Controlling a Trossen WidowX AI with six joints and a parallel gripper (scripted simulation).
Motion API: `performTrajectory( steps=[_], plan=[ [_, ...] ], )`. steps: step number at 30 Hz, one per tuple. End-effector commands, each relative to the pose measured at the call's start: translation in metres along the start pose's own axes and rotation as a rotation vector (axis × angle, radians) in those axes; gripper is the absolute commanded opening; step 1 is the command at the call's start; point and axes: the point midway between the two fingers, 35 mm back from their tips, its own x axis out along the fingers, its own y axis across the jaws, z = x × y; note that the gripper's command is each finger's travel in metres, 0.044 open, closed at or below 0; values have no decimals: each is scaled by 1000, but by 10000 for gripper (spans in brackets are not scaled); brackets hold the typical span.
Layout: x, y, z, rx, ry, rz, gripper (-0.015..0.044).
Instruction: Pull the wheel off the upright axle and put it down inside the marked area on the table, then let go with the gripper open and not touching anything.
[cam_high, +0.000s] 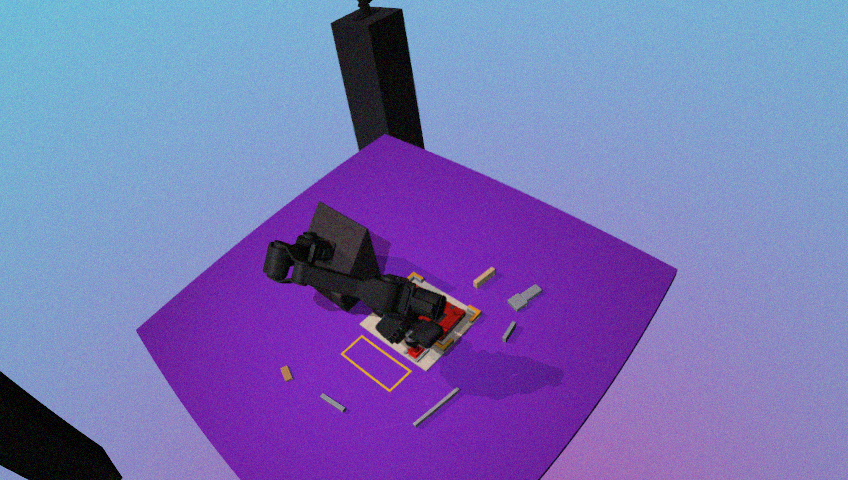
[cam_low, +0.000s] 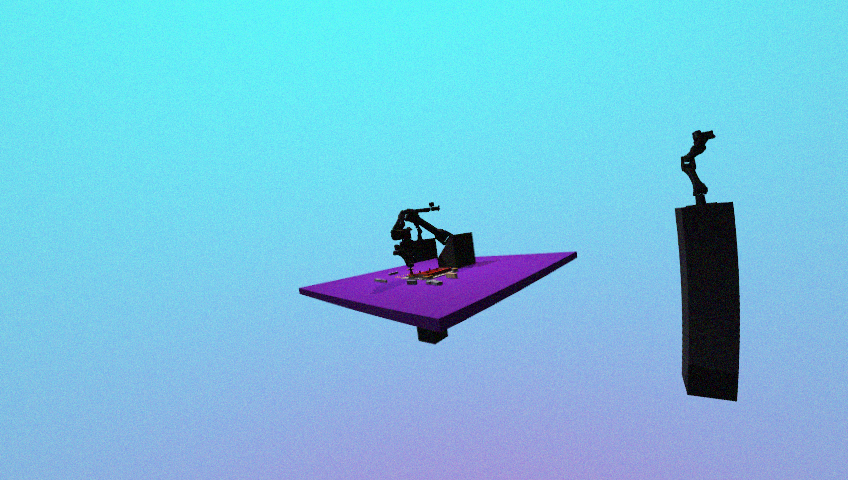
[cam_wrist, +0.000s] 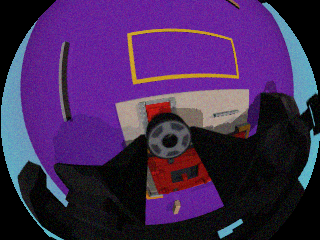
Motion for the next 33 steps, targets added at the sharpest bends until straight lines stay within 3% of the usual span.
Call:
performTrajectory(
  steps=[1, 12, 21, 33],
  plan=[
    [-3, 0, -1, 0, -1, 4, 0],
    [-8, 0, -1, 0, -1, 5, 0],
    [-40, -3, 1, 0, 0, 5, 0],
    [-34, -14, 23, -5, -2, -1, 0]
  ],
)
